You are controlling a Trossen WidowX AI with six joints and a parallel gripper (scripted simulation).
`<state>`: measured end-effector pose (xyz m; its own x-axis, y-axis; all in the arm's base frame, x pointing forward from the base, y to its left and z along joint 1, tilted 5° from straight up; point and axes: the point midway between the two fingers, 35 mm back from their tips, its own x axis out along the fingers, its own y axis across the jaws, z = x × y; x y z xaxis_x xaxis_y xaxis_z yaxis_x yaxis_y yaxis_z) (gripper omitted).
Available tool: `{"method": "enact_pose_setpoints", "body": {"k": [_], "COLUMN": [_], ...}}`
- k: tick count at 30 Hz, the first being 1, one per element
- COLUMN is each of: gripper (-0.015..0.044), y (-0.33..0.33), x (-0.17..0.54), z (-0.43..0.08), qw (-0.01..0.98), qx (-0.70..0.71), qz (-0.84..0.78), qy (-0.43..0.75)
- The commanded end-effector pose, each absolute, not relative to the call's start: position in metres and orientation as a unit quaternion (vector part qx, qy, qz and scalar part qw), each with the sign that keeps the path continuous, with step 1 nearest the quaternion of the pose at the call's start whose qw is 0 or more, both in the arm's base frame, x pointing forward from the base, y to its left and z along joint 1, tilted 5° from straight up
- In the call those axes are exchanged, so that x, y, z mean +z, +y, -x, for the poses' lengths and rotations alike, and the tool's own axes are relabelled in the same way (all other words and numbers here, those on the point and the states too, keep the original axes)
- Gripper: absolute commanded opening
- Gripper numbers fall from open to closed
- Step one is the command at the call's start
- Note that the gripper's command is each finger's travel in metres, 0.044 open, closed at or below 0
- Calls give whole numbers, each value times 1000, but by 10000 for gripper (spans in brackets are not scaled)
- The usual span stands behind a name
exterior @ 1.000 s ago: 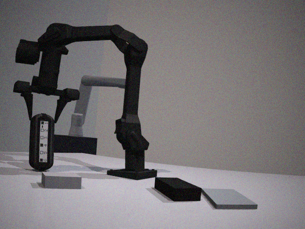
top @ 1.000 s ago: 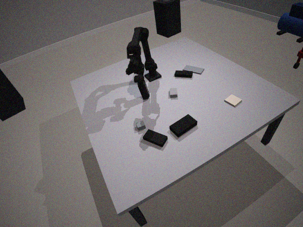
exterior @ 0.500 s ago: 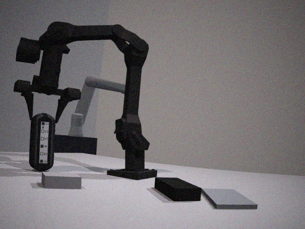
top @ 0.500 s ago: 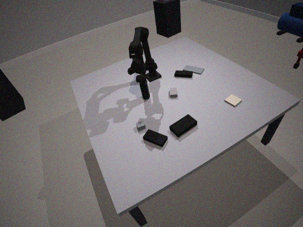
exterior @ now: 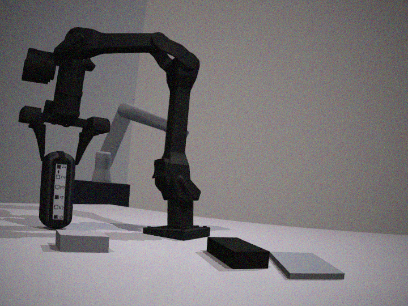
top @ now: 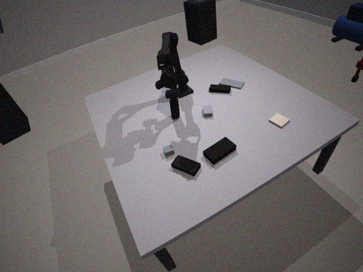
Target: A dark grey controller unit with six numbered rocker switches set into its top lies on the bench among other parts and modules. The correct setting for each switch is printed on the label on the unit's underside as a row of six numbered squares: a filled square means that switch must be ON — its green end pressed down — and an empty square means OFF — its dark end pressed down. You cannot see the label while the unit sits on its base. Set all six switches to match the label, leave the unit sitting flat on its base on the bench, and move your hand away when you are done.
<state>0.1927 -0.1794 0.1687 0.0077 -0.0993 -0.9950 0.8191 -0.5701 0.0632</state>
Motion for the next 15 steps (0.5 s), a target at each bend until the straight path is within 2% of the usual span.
{"method": "enact_pose_setpoints", "body": {"k": [1, 15], "gripper": [338, 338], "y": [-176, -167], "x": [165, 162], "z": [-194, -200], "qw": [355, 355], "qx": [-641, -641], "qz": [-613, -613], "qy": [296, 296]}}
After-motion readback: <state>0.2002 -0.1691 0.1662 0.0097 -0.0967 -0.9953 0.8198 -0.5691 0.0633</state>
